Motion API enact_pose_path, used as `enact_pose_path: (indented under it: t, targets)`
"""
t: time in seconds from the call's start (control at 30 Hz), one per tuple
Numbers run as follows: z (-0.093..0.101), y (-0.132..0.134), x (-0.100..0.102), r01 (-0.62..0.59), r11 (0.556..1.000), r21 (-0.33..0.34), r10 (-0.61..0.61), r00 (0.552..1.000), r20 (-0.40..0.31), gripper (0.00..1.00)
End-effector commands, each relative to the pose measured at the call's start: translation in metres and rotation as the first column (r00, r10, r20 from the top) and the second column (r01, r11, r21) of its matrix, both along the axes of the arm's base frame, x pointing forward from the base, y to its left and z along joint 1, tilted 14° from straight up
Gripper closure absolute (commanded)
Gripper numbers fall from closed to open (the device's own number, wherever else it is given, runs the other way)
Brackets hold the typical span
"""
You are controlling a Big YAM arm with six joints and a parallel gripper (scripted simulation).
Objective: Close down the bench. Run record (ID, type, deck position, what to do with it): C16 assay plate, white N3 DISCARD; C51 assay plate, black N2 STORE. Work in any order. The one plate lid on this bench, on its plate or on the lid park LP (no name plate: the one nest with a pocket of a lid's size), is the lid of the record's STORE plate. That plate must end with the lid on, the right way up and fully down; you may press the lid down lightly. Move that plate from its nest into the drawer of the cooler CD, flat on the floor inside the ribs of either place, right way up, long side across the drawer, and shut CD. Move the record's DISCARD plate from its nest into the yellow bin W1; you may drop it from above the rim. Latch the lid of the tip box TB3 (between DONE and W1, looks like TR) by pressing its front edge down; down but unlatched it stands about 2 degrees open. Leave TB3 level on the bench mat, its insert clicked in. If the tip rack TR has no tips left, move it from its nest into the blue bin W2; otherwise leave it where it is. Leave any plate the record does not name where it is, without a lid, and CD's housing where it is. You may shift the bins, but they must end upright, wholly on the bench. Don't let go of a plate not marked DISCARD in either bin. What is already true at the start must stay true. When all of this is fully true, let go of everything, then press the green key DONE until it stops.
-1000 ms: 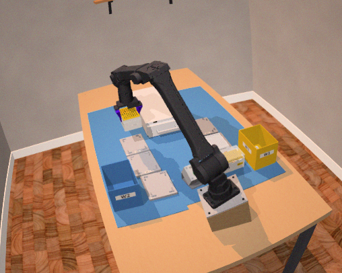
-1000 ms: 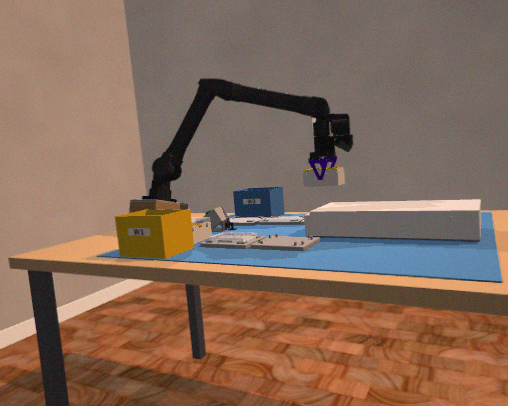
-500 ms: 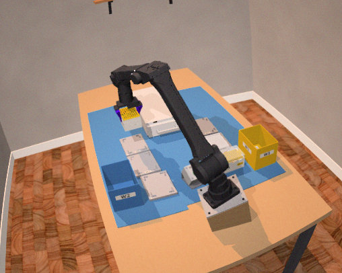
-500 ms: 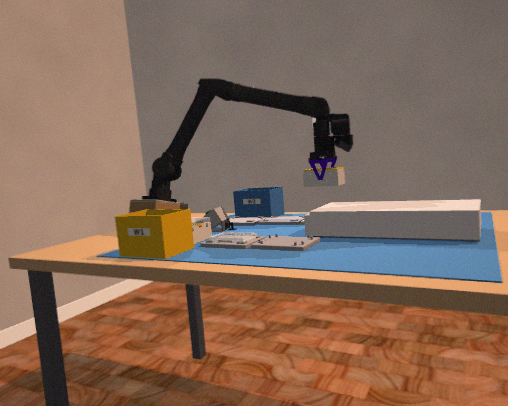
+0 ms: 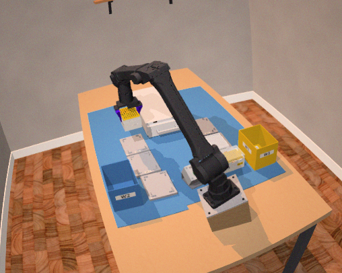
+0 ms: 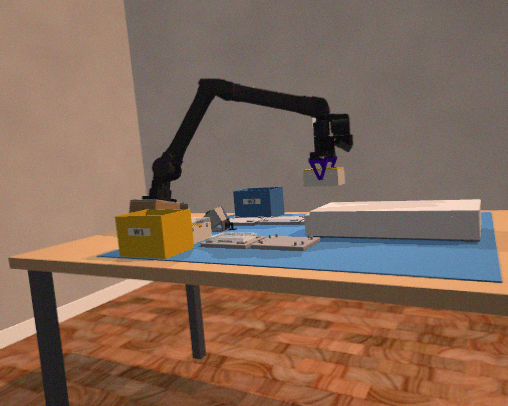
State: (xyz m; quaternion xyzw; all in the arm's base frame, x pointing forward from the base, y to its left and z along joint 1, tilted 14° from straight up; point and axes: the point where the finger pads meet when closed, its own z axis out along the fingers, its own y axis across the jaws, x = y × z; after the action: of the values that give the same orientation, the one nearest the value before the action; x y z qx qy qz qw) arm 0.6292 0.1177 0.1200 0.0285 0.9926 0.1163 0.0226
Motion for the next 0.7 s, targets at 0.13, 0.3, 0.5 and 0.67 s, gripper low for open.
enact_pose_path:
  t: [0.13,0.3,0.5,0.67]
  targets:
    - [0.052,-0.006,0.022,0.007,1.000,0.015,-0.009,0.994,0.110,1.00]
    - [0.032,0.009,0.001,0.024,1.000,0.014,-0.025,0.998,0.061,1.00]
    - [0.032,0.013,-0.009,0.025,1.000,0.013,-0.025,0.998,0.060,1.00]
    - [0.032,0.019,-0.021,0.025,1.000,0.013,-0.025,0.998,0.060,1.00]
